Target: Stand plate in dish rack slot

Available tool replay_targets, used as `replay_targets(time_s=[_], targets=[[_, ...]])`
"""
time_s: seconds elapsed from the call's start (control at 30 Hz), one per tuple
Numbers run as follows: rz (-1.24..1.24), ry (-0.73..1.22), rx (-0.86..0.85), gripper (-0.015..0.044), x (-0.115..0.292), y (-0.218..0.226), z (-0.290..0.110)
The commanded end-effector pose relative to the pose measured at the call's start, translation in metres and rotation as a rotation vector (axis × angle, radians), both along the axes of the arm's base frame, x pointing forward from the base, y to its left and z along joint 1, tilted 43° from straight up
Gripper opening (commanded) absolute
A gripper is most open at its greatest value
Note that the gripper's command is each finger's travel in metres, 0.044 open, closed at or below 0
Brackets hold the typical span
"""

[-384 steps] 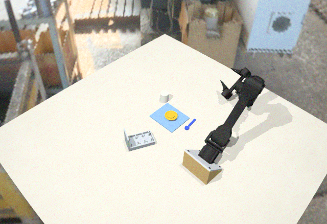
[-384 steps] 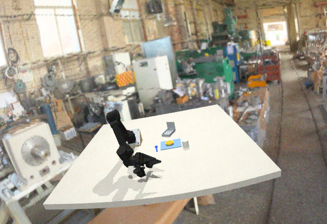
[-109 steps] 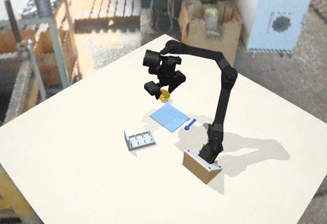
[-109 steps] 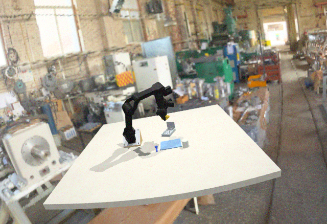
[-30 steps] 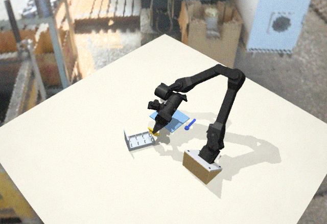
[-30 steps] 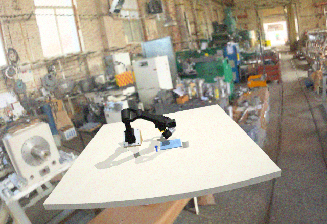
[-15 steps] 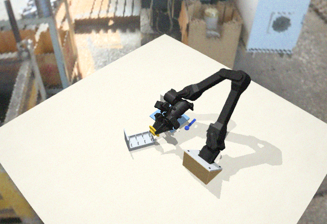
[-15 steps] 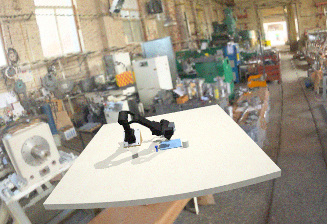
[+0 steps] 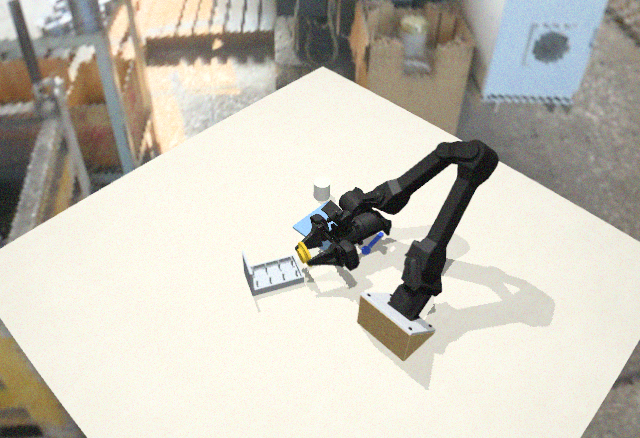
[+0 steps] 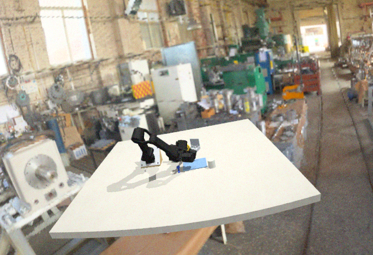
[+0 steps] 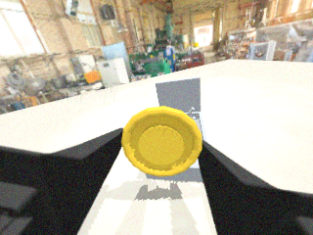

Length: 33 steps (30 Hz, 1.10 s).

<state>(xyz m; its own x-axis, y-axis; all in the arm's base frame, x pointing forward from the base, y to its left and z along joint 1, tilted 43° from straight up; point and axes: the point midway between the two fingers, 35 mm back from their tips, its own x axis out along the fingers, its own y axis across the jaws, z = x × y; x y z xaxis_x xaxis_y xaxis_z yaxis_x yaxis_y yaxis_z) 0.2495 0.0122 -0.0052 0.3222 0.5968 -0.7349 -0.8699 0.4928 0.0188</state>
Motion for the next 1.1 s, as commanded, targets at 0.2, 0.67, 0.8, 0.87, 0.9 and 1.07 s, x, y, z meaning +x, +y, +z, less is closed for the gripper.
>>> replay_targets(time_s=[0.2, 0.67, 0.8, 0.87, 0.9, 1.07], targets=[[0.109, -0.285, -0.009, 0.0, -0.007, -0.007, 0.006], [0.123, -0.328, -0.018, 0.0, -0.006, -0.006, 0.005], [0.12, -0.322, -0.019, 0.0, -0.001, 0.0, -0.001], [0.12, -0.322, -0.019, 0.0, 0.0, 0.001, -0.002], [0.12, -0.322, -0.019, 0.0, 0.0, 0.001, -0.002], [0.124, -0.327, -0.018, 0.0, 0.006, 0.007, -0.008]])
